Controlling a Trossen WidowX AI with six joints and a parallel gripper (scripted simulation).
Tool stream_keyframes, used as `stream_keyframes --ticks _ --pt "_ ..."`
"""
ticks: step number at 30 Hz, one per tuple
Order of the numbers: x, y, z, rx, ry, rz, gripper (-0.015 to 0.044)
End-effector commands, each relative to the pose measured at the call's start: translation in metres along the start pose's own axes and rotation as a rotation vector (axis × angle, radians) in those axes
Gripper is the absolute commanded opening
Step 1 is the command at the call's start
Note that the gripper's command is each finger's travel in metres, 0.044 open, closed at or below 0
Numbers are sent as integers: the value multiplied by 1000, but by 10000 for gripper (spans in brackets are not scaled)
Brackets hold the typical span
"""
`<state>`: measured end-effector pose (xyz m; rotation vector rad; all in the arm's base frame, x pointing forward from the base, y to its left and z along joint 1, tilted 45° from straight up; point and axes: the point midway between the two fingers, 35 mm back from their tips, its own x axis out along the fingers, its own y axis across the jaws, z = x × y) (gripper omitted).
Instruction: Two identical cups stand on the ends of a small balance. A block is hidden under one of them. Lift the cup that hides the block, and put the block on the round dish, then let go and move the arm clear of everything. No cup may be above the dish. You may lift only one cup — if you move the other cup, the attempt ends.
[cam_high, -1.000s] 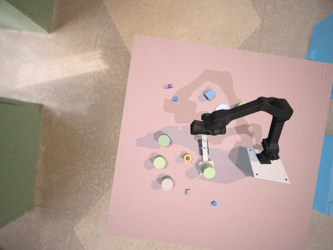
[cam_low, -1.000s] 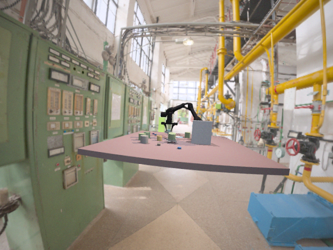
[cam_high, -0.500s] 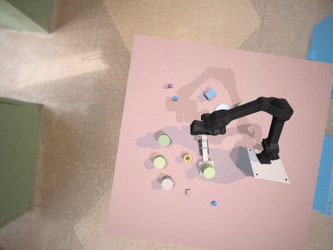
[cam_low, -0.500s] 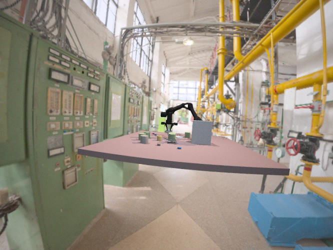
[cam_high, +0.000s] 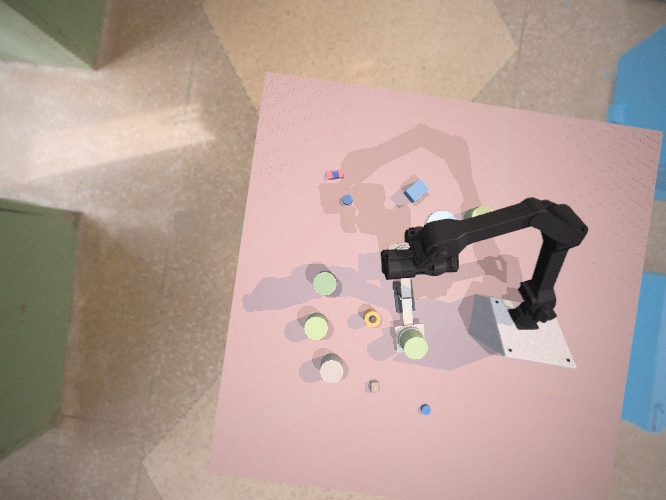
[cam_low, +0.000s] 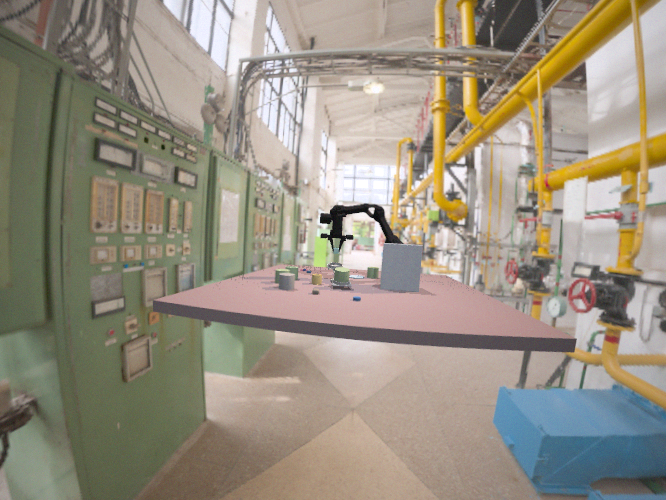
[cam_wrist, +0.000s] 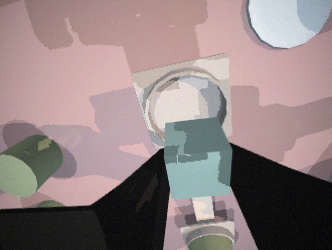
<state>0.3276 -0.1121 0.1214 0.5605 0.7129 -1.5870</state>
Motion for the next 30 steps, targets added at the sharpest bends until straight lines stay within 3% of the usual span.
stream_keyframes --ticks 1,30 --pt "-17 -2 0 9 0 1 0" --pt "55 -86 77 11 26 7 0"
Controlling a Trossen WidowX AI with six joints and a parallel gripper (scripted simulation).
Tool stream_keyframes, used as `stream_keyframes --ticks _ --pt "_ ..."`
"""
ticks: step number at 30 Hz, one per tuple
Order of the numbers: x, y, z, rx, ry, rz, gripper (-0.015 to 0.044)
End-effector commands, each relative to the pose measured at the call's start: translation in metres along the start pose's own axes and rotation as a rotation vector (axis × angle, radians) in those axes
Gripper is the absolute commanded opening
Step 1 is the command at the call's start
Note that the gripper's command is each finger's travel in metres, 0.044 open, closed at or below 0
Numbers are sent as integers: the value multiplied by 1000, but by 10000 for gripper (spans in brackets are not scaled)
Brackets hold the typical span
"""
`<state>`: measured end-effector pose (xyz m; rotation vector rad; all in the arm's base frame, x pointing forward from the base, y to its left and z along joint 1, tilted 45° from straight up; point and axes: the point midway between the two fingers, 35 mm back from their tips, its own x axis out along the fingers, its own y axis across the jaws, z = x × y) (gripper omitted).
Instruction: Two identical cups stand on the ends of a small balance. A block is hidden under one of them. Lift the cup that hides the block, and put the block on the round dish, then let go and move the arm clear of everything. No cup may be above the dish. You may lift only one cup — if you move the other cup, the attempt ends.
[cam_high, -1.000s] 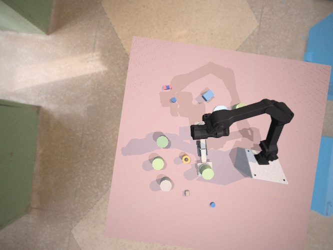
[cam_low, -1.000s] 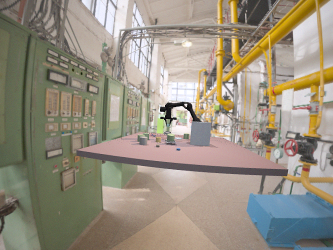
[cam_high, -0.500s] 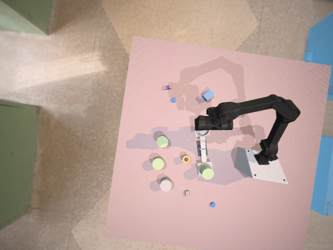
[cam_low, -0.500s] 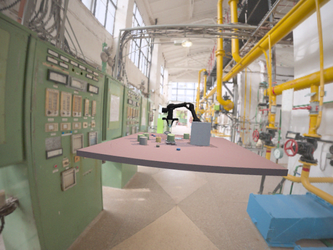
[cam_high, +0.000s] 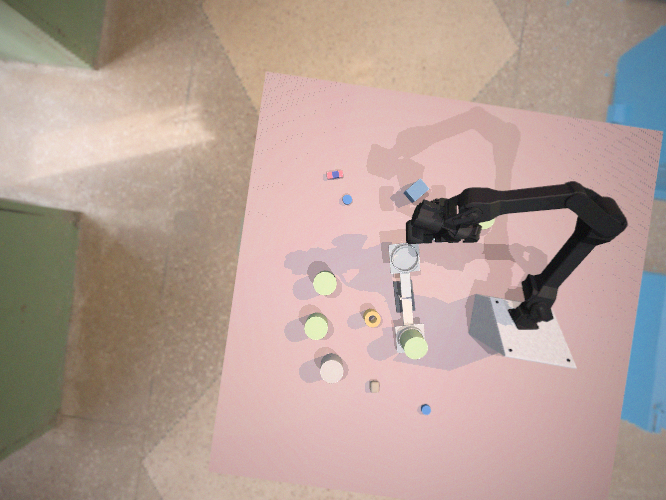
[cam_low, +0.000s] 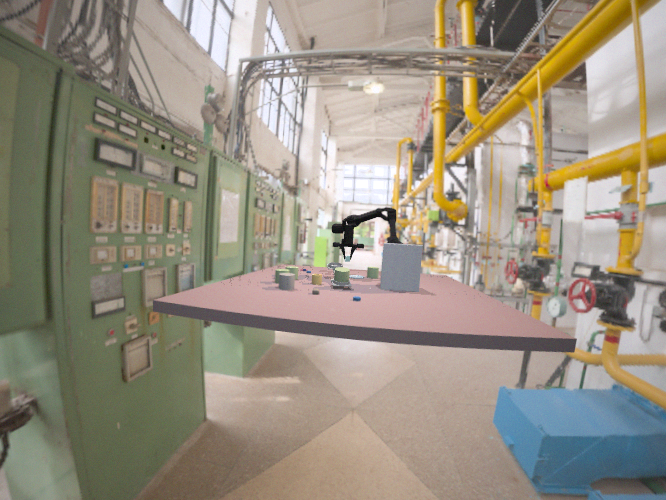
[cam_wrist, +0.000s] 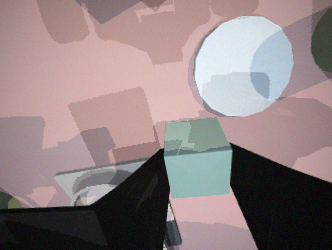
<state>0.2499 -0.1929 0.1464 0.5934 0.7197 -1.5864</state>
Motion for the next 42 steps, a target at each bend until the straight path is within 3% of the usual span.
stream_keyframes --ticks 1,13,26,42 --pt "9 -15 8 -5 -1 4 0" --pt "33 -63 27 -7 -35 -4 0" --pt "74 -64 29 -8 -38 -5 0" --pt "93 -64 30 -8 -38 -6 0"
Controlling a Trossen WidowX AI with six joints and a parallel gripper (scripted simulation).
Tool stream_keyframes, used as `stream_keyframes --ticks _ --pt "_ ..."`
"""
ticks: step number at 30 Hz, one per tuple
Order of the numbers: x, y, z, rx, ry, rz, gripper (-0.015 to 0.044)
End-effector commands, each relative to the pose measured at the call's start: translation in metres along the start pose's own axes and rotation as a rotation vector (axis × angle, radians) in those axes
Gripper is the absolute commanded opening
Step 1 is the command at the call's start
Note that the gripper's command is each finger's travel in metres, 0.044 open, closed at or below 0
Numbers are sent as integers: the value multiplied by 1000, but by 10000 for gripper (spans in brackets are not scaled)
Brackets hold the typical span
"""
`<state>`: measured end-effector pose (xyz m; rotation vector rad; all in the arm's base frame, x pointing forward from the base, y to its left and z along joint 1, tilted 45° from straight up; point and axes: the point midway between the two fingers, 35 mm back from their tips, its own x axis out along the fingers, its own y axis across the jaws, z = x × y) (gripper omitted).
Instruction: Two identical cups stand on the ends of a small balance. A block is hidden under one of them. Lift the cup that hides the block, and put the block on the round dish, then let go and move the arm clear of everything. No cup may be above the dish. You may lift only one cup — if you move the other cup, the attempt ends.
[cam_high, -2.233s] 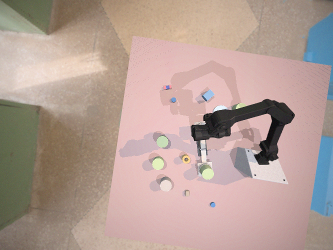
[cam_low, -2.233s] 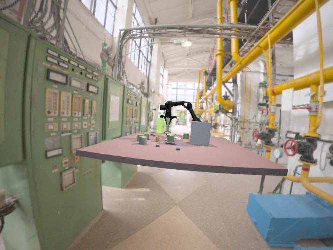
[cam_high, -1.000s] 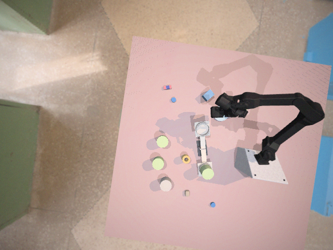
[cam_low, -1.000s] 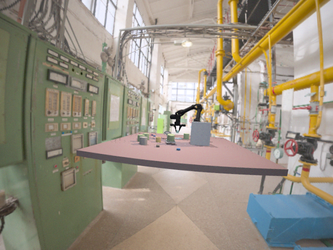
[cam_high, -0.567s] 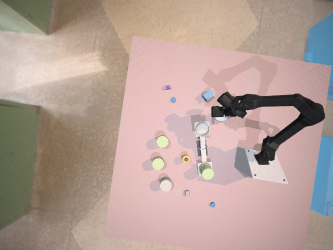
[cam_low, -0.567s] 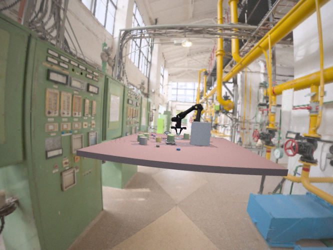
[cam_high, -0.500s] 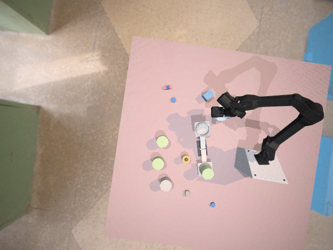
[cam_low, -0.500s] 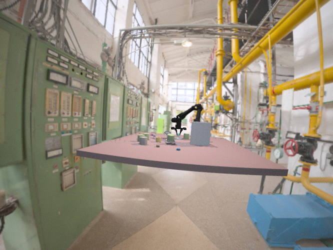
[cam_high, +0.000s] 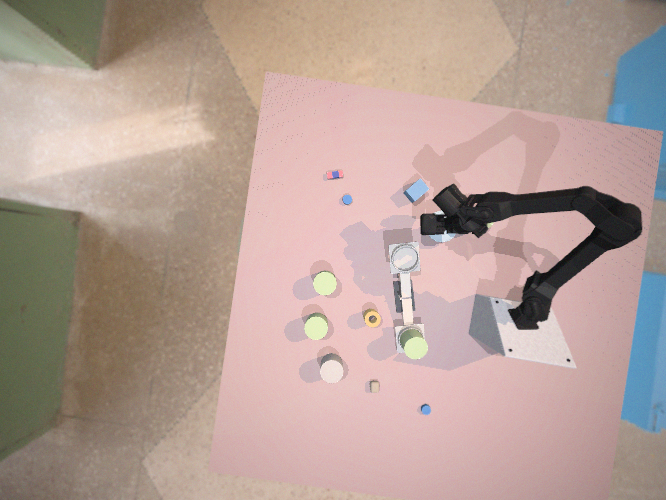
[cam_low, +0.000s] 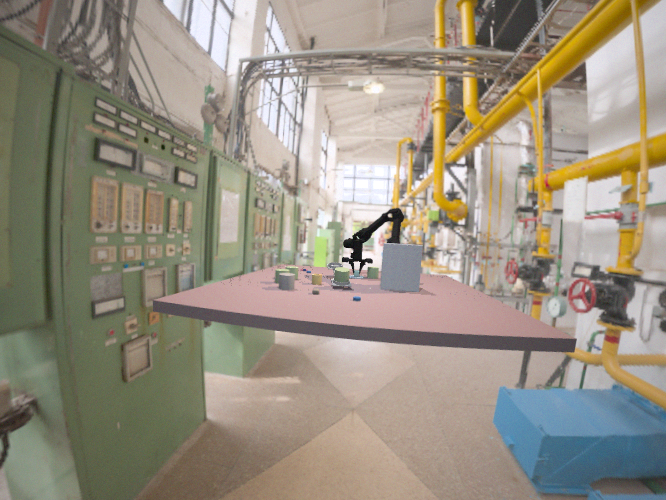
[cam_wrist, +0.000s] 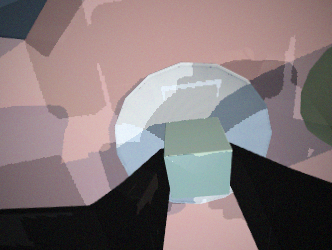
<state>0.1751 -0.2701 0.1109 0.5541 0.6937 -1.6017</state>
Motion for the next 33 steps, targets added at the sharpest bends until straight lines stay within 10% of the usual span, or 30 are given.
stream_keyframes --ticks 1,19,33 --pt "6 0 -1 -5 4 4 0" --pt "-1 3 4 10 -15 12 440" --pt "-55 0 -1 -5 6 4 440"
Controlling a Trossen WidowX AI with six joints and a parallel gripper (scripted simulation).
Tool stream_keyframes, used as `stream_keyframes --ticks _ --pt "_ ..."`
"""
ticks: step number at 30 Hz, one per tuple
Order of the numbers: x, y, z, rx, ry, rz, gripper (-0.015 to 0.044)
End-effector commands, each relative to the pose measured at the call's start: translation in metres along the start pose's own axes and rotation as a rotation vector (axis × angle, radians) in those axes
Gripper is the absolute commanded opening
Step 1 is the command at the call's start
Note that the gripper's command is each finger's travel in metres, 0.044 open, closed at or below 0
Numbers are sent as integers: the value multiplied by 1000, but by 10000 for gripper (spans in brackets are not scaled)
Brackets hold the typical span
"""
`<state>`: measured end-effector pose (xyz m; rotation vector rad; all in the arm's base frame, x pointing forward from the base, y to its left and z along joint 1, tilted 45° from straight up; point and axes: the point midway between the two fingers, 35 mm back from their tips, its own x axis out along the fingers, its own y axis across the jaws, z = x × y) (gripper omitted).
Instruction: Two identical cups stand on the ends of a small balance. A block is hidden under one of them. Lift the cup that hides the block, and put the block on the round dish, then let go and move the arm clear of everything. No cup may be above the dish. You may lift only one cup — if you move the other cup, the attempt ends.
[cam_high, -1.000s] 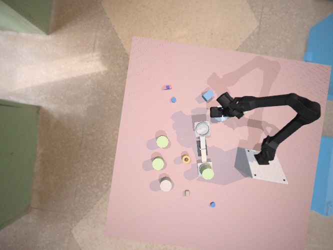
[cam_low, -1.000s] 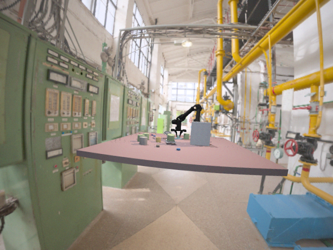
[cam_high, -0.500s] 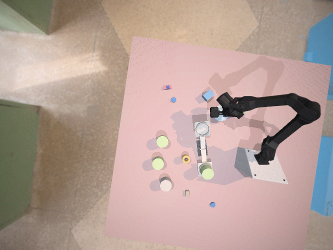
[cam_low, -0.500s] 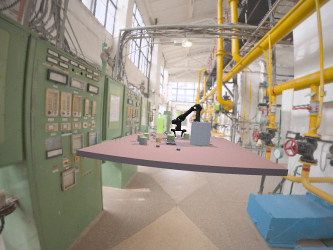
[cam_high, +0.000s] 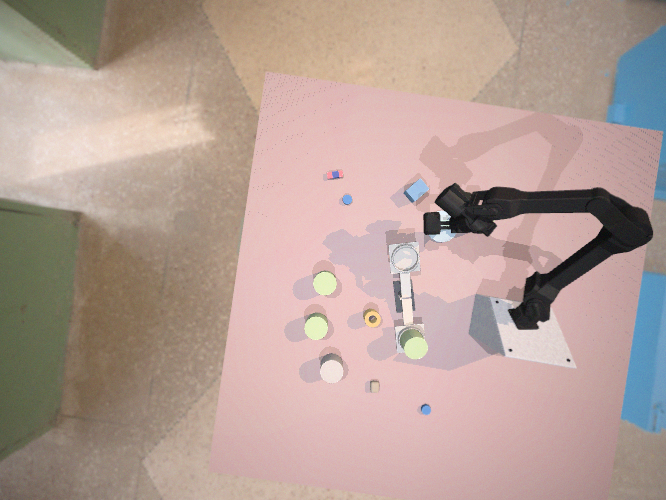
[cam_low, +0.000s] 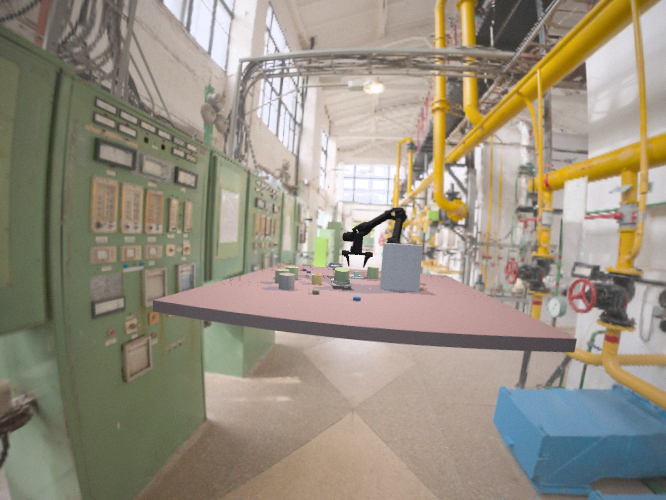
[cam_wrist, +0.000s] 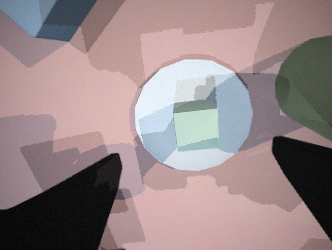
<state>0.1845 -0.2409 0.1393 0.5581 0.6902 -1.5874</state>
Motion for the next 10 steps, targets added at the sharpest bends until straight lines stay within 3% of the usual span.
stream_keyframes --ticks 1,10 --pt "-13 -3 -1 -4 5 -10 440" --pt "-51 -4 -1 -6 2 -1 440"
